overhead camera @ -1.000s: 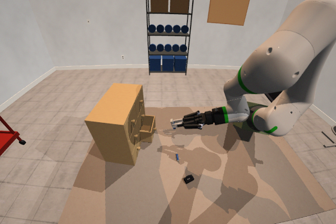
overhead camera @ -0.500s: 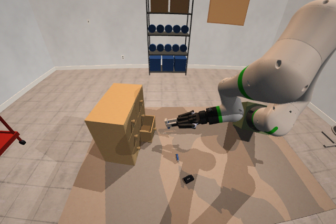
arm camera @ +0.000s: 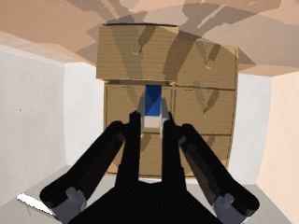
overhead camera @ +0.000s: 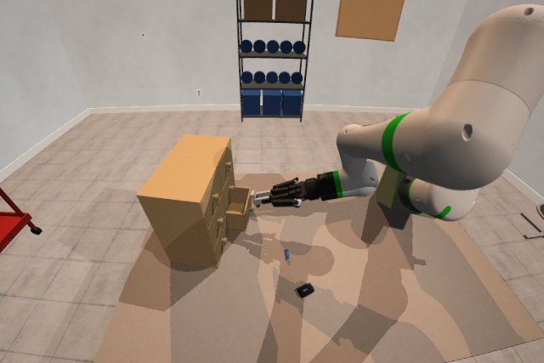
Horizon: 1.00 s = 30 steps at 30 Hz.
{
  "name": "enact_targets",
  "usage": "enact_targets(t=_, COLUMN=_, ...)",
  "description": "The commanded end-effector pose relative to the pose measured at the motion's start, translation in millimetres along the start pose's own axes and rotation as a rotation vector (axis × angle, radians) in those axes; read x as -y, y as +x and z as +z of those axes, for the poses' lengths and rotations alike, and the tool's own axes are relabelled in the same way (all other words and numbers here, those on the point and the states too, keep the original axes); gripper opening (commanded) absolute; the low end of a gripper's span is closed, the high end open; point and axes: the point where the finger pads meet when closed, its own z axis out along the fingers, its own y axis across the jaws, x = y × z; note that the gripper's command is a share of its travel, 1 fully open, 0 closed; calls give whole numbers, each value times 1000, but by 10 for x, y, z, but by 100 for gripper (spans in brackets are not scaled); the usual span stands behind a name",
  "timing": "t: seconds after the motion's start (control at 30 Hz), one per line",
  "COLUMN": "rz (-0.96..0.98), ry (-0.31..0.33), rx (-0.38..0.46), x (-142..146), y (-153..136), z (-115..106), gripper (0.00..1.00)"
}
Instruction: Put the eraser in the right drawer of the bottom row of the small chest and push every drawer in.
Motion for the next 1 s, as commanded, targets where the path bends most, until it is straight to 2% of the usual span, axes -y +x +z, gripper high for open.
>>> enact_targets(t=0.0, rz=-1, ry=2, rx=-2, x=10, y=-47, z=147, gripper=11)
enact_targets(t=0.4, rz=-1, ry=2, rx=-2, x=10, y=-187, z=535, gripper=11)
enact_targets(t=0.97, rz=-1, ry=2, rx=-2, x=10, y=-241, z=683, gripper=11)
